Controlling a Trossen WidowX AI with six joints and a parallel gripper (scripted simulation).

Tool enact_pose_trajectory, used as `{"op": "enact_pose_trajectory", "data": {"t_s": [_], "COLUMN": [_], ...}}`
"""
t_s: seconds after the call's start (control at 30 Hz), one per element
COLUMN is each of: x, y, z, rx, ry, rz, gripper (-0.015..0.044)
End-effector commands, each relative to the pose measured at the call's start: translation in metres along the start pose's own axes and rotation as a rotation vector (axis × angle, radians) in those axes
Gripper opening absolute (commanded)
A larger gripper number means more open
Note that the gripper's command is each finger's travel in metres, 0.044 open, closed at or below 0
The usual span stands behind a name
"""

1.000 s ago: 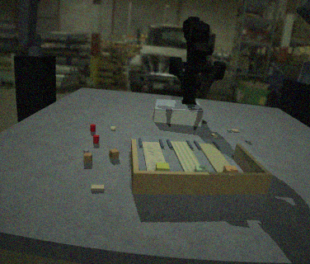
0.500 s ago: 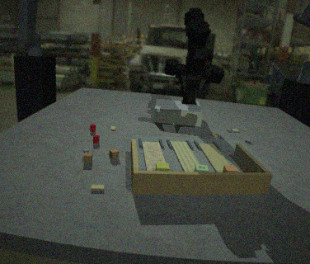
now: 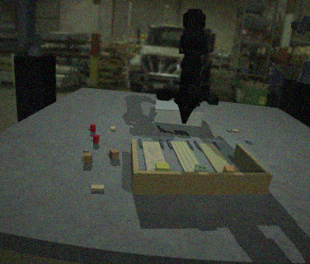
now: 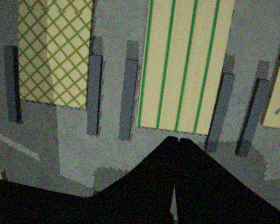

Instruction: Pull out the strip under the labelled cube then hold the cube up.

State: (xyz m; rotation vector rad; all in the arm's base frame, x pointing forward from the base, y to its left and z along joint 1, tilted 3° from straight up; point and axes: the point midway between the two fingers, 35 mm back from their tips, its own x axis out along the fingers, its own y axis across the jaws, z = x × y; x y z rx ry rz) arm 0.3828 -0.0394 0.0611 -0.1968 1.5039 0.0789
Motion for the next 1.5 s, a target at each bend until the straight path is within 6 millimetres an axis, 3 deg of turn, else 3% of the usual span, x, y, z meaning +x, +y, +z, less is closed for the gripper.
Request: {"op": "enact_pose_trajectory", "data": {"t_s": [0.0,1.47], "x": [0.003,0.071], "y": [-0.001,-0.003], "z": [0.002,0.002], "rx": [-0.016,-0.016], "ry": [0.036,0.037], "rz": [0.016,0.016], "gripper": [0.0,0.0]}}
